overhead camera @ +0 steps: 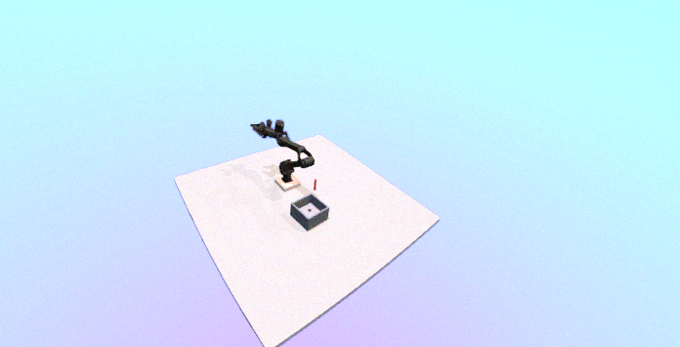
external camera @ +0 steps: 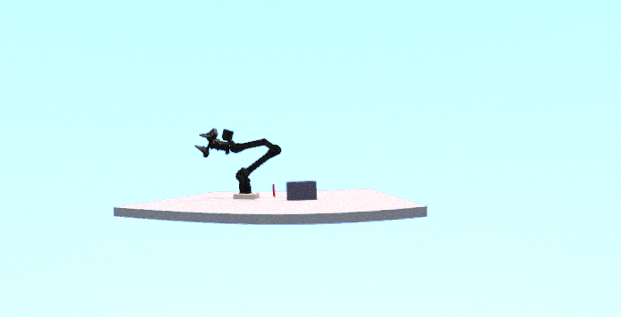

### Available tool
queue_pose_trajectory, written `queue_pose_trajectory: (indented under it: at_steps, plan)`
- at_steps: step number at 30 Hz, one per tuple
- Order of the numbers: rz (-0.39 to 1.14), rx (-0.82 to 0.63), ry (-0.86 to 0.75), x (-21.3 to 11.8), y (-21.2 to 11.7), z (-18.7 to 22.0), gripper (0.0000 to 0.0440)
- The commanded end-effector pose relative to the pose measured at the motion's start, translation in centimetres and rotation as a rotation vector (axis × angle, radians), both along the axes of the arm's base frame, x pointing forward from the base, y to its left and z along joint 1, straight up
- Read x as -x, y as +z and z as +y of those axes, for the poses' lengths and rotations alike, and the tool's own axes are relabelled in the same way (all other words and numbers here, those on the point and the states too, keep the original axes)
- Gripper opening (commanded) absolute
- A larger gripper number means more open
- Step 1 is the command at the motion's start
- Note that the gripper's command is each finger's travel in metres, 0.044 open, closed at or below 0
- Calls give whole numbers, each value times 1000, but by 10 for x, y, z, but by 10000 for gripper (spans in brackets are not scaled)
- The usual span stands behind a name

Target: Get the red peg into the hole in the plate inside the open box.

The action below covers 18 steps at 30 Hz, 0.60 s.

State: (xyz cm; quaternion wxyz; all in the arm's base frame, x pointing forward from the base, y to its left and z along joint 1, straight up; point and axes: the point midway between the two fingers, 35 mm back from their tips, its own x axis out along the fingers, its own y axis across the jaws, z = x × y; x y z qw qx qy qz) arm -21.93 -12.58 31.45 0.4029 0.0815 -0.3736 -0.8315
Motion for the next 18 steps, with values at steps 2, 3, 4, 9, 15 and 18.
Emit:
queue_pose_trajectory:
  at_steps: [2, 3, 4, 9, 15, 18]
  plan:
    - [8, 8, 22, -5, 6, -6, 440]
    - [5, 11, 39, -8, 7, -10, 440]
    - [-3, 13, 58, -11, 8, -15, 440]
    - [-64, 16, 160, -31, 6, -42, 440]
    - [-169, 0, 289, -58, -2, -72, 440]
    - [-225, -18, 352, -75, -7, -86, 440]
